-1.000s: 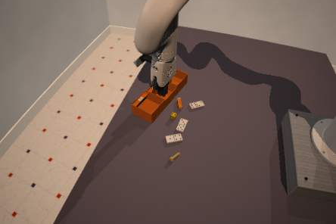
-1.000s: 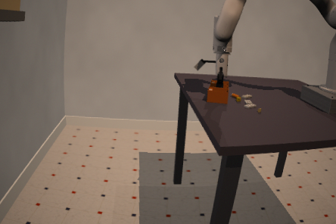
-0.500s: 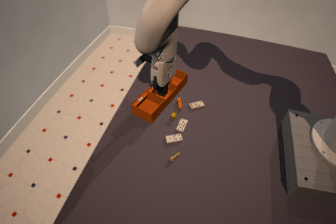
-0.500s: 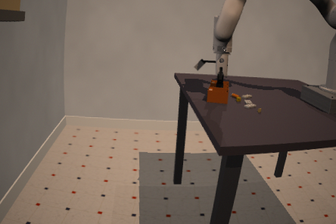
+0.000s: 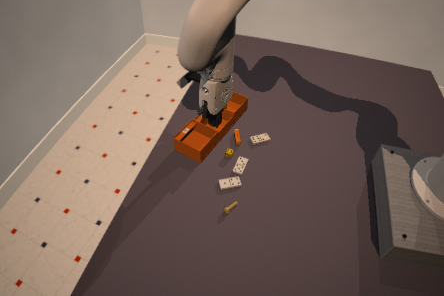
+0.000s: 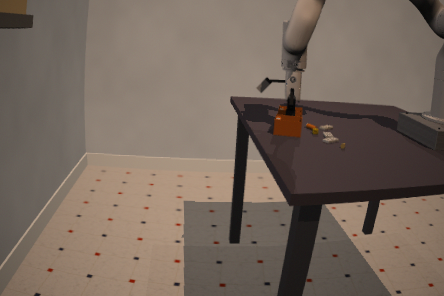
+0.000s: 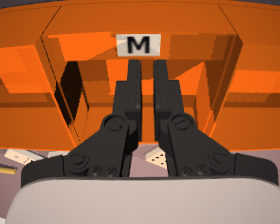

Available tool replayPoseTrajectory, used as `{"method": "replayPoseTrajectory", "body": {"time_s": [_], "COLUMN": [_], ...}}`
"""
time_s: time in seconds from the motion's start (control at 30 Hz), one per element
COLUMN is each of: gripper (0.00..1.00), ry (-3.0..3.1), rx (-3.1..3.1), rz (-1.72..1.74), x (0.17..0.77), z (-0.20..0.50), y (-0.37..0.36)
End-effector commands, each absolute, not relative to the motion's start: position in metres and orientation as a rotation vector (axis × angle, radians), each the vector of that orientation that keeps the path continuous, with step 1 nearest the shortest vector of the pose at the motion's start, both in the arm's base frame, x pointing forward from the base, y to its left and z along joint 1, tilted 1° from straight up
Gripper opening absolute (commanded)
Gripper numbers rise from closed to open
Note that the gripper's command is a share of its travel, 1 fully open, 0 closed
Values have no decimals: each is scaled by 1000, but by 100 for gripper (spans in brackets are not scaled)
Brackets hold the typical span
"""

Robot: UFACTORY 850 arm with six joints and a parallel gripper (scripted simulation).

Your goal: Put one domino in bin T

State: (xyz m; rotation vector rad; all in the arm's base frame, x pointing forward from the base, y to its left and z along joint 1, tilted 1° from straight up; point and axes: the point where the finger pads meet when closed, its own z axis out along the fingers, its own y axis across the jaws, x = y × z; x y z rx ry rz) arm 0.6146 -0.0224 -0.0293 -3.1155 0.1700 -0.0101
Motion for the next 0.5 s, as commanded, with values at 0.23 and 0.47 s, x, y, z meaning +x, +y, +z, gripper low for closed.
{"method": "replayPoseTrajectory", "body": {"time_s": [0.23, 0.47], "gripper": [7, 7], "ry": [170, 170], "rx": [-3115, -3115], "rz": [-14, -14], "x": [616, 616], "z": [-16, -7], "y": [-23, -23]}}
